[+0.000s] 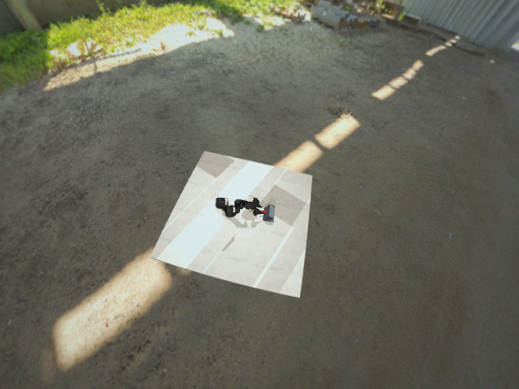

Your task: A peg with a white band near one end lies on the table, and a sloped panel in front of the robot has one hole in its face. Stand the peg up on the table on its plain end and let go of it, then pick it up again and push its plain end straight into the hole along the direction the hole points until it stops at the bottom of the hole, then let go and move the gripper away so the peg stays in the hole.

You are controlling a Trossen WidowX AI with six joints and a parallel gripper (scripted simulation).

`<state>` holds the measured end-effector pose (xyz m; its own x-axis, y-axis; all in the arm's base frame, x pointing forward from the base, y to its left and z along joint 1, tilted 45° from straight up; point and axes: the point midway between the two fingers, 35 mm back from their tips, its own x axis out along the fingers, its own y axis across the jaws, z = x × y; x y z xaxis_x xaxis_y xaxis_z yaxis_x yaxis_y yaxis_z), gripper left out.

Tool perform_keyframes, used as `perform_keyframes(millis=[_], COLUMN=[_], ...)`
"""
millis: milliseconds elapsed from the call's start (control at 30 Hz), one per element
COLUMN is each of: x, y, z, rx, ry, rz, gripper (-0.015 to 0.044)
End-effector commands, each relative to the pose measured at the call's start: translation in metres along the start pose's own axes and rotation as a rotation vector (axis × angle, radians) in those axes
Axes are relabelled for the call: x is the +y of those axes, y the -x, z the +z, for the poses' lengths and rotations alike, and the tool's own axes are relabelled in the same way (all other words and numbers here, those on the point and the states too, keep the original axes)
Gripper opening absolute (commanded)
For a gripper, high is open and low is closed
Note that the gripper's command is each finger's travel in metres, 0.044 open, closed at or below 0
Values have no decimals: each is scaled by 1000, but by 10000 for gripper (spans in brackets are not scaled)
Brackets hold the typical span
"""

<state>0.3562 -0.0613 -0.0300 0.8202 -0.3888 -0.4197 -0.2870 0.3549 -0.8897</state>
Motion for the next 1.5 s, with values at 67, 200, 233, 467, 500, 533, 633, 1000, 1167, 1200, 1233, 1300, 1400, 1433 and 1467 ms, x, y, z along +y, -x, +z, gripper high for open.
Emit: perform_keyframes(millis=[67, 200, 233, 467, 500, 533, 633, 1000, 1167, 1200, 1233, 1300, 1400, 1433, 1467], x=[1, 1, 1, 0, 0, 0, 0, -1, -2, -2, -2, -2, -2, -2, -3], y=[8, 14, 15, 24, 25, 26, 30, 42, 47, 48, 49, 51, 54, 54, 55], z=[-1, 0, 0, 2, 2, 2, 3, 4, 5, 6, 6, 6, 7, 7, 7], rx=[7, 6, 6, 6, 6, 6, 6, 5, 5, 5, 5, 5, 5, 5, 5], ry=[-2, -1, -1, -1, -1, -1, 0, 1, 1, 1, 1, 1, 2, 2, 2], rz=[6, 6, 6, 7, 7, 7, 7, 7, 7, 7, 7, 7, 7, 7, 7], gripper=[440, 440, 440, 440, 440, 440, 440, 440, 440, 440, 440, 440, 440, 440, 440])
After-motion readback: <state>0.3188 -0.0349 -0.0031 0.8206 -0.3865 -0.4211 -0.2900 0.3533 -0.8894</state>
